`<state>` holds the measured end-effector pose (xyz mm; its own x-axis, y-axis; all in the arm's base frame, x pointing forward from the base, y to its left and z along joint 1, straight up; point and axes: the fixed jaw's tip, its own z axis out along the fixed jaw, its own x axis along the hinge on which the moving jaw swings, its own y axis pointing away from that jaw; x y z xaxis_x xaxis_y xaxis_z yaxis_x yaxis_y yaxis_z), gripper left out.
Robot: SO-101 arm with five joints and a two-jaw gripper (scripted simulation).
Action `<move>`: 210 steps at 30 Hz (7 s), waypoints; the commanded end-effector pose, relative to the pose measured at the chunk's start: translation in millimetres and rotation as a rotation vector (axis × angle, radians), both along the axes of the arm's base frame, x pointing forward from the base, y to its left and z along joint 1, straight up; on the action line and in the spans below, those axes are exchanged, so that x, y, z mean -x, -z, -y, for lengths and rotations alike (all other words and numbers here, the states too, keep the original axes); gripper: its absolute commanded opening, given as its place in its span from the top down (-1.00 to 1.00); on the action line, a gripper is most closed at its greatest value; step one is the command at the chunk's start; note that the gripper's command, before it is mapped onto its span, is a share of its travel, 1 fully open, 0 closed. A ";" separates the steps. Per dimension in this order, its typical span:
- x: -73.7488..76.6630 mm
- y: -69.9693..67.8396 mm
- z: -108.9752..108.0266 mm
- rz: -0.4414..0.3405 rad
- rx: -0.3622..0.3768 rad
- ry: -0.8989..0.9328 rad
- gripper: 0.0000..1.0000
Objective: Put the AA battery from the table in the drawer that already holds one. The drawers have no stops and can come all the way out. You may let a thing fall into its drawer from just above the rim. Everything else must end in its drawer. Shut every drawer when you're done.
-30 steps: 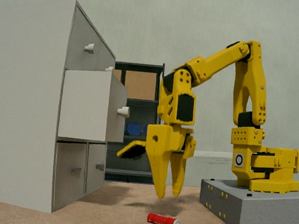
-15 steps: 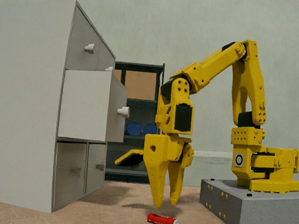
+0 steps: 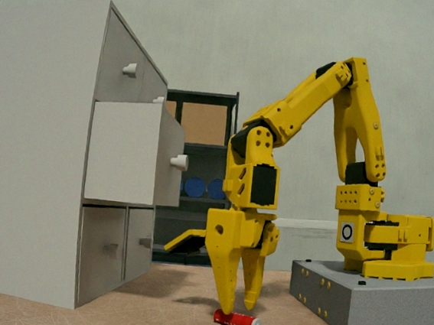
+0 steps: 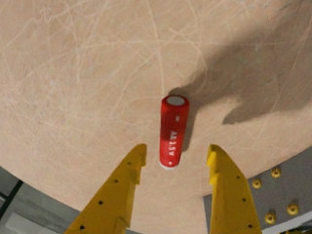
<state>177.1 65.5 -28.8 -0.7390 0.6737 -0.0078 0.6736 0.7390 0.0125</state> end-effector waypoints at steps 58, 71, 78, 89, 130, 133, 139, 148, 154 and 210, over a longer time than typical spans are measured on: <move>6.8 16.9 2.1 -0.015 0.004 -0.003 0.64; 6.8 16.9 2.1 -0.015 0.004 -0.003 0.74; 6.8 16.9 2.1 -0.015 0.004 -0.003 0.81; 6.8 16.9 2.1 -0.015 0.004 -0.003 0.90; 4.3 -8.0 1.3 -0.015 0.004 -0.003 1.00; 4.3 -14.9 1.3 -0.015 0.004 -0.003 1.00; 4.8 -24.2 1.5 -0.015 0.004 -0.003 1.00; 6.7 -38.1 2.2 -0.015 0.004 -0.003 1.00; 7.0 -38.1 2.5 -0.015 0.004 -0.026 1.00; 21.8 -38.1 17.7 -0.012 0.011 -0.994 1.00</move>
